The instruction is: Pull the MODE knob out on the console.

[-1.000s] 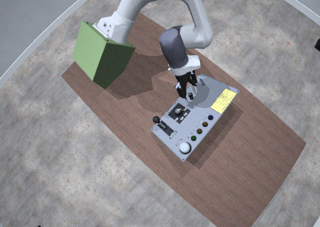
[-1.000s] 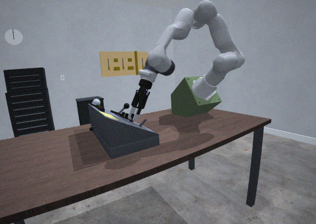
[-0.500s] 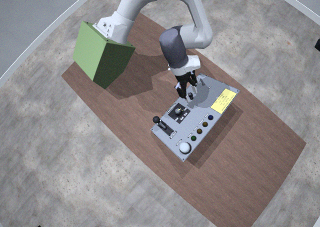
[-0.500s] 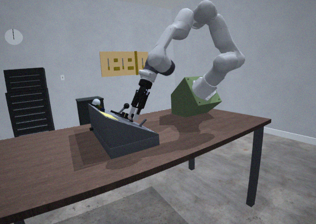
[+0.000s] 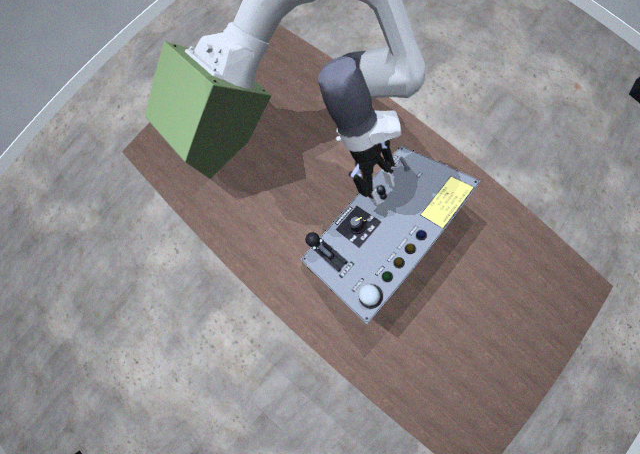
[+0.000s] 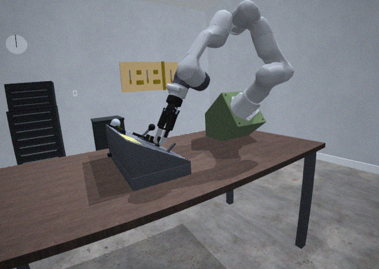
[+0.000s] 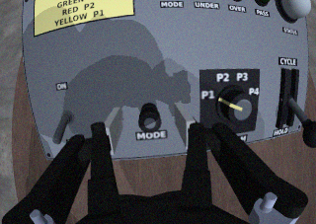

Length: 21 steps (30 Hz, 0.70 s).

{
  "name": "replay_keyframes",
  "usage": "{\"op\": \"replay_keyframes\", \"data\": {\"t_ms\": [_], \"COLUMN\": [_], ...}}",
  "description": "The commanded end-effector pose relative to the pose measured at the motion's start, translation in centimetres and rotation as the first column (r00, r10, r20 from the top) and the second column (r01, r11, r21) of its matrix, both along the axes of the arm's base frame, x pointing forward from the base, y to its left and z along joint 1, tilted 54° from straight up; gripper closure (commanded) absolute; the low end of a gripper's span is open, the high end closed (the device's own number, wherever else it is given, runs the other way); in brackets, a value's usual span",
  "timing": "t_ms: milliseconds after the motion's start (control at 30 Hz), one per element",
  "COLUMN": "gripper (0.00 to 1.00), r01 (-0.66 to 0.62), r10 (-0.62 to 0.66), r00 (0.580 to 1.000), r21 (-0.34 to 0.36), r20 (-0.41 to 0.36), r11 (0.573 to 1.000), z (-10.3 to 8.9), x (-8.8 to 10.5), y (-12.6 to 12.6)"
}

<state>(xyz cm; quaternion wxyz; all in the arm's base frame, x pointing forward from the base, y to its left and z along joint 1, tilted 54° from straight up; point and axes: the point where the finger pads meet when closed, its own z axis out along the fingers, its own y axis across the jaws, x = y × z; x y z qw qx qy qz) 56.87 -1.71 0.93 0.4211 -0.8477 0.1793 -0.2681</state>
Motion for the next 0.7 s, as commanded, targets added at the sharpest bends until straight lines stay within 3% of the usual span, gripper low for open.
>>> {"op": "replay_keyframes", "data": {"t_ms": [0, 667], "gripper": [0.56, 0.56], "r01": [-0.001, -0.001], "r10": [0.001, 0.001], "r00": [1.000, 1.000], "r21": [-0.006, -0.006], "r20": [0.002, 0.002], "r11": [1.000, 1.000], "z": [-0.14, -0.47], "x": [0.01, 0.26], "y": [-0.11, 0.00]}}
